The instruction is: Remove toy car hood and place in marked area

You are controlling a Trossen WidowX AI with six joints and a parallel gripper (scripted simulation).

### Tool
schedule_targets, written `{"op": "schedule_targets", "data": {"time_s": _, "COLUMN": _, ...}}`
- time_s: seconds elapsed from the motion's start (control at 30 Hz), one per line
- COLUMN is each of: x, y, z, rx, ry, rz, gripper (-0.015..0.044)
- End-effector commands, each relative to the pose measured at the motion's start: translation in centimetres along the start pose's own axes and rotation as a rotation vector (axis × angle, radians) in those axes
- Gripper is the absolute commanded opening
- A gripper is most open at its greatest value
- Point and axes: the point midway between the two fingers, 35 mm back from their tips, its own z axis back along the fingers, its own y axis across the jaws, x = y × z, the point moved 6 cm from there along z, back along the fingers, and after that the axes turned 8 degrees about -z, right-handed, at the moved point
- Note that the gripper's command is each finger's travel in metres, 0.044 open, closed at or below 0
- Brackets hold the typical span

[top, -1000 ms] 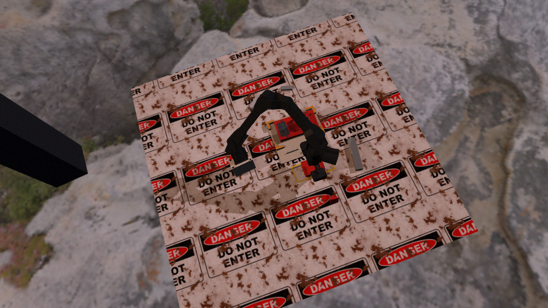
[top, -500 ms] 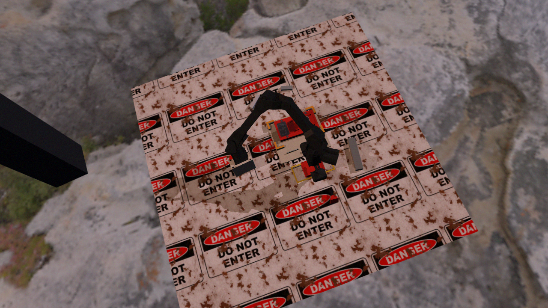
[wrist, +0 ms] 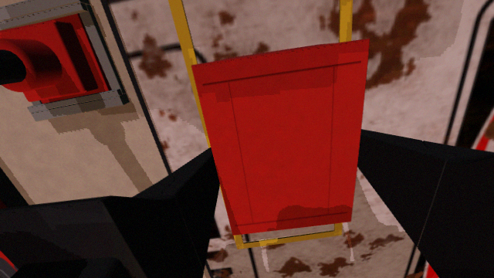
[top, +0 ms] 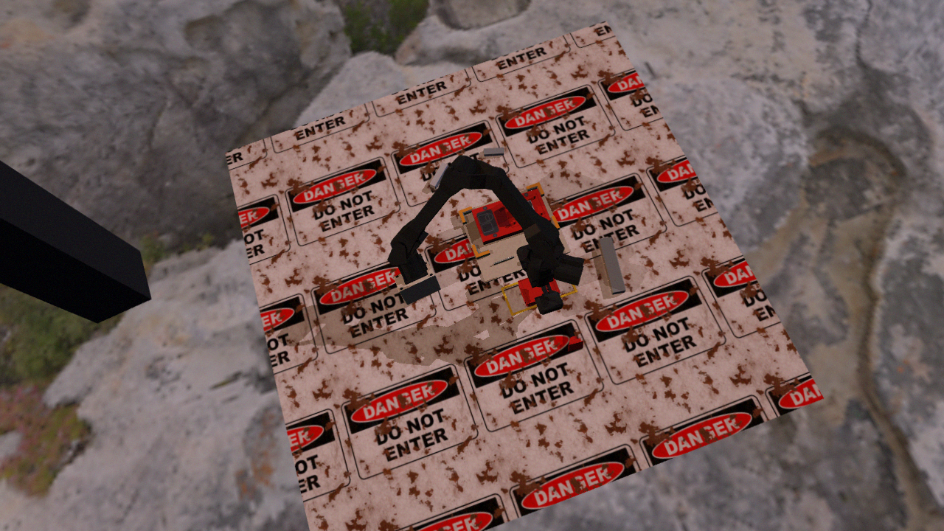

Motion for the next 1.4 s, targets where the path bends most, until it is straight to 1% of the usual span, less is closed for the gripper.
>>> {"op": "schedule_targets", "data": {"time_s": 0.0, "x": 0.0, "y": 0.0, "z": 0.0, "rx": 0.000, "ry": 0.000, "rz": 0.000, "gripper": 0.0184}}
{"op": "schedule_targets", "data": {"time_s": 0.27, "x": 0.0, "y": 0.0, "z": 0.0, "rx": 0.000, "ry": 0.000, "rz": 0.000, "gripper": 0.0394}}
{"op": "schedule_targets", "data": {"time_s": 0.33, "x": 0.1, "y": 0.0, "z": 0.5, "rx": 0.000, "ry": 0.000, "rz": 0.000, "gripper": 0.0440}}
{"op": "schedule_targets", "data": {"time_s": 0.43, "x": 0.2, "y": -0.1, "z": 2.4, "rx": 0.001, "ry": -0.001, "rz": 0.000, "gripper": 0.0440}}
{"op": "schedule_targets", "data": {"time_s": 0.6, "x": 0.0, "y": -0.2, "z": 7.2, "rx": 0.005, "ry": 0.000, "rz": -0.001, "gripper": 0.0440}}
{"op": "schedule_targets", "data": {"time_s": 1.37, "x": 0.0, "y": -0.2, "z": 7.4, "rx": 0.006, "ry": 0.000, "rz": -0.001, "gripper": 0.0440}}
